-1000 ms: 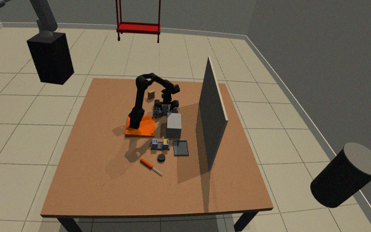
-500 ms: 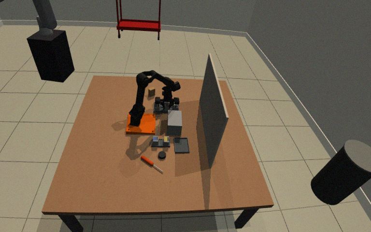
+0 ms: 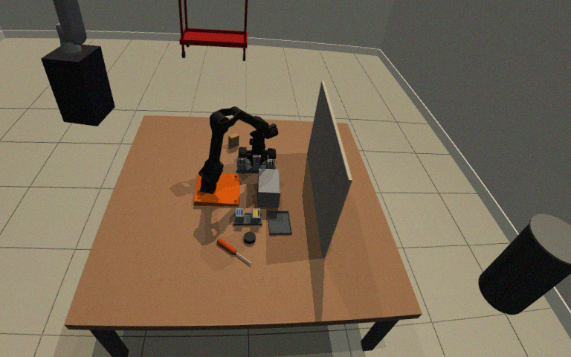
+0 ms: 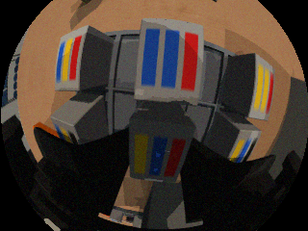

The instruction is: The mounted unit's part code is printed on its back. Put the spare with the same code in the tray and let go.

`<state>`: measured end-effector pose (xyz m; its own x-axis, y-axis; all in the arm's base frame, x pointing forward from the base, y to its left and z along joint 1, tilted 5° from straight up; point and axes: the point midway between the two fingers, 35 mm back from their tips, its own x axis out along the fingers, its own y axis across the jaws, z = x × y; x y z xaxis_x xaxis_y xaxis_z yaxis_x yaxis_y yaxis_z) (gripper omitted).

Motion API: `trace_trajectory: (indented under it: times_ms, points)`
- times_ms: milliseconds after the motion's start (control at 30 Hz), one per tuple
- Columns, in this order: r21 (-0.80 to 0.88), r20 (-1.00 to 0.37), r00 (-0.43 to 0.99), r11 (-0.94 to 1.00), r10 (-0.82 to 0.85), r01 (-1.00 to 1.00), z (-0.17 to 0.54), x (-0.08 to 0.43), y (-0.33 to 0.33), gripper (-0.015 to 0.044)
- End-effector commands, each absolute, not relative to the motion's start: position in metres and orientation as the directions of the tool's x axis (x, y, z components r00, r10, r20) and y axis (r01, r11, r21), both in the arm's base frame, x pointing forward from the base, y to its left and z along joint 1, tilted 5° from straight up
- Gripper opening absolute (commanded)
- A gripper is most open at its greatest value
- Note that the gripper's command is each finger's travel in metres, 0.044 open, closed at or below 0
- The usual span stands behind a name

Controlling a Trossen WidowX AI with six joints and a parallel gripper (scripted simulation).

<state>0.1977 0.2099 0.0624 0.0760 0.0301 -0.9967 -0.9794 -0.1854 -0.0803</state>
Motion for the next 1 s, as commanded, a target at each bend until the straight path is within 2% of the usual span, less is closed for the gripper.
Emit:
trace_trajectory:
  times_ms: [0, 267, 733, 967]
  points:
    - [-0.100, -0.995, 0.093, -0.184, 0.043, -0.978, 0.088, 0.199, 0.212, 0.0000]
    - [-0.100, -0.995, 0.094, -0.187, 0.042, -0.977, 0.133, 0.193, 0.208, 0.0000]
    - [-0.091, -0.996, 0.085, -0.193, 0.037, -0.977, 0.131, 0.193, 0.208, 0.0000]
    - [-0.095, -0.995, 0.089, -0.190, 0.039, -0.977, 0.161, 0.192, 0.205, 0.0000]
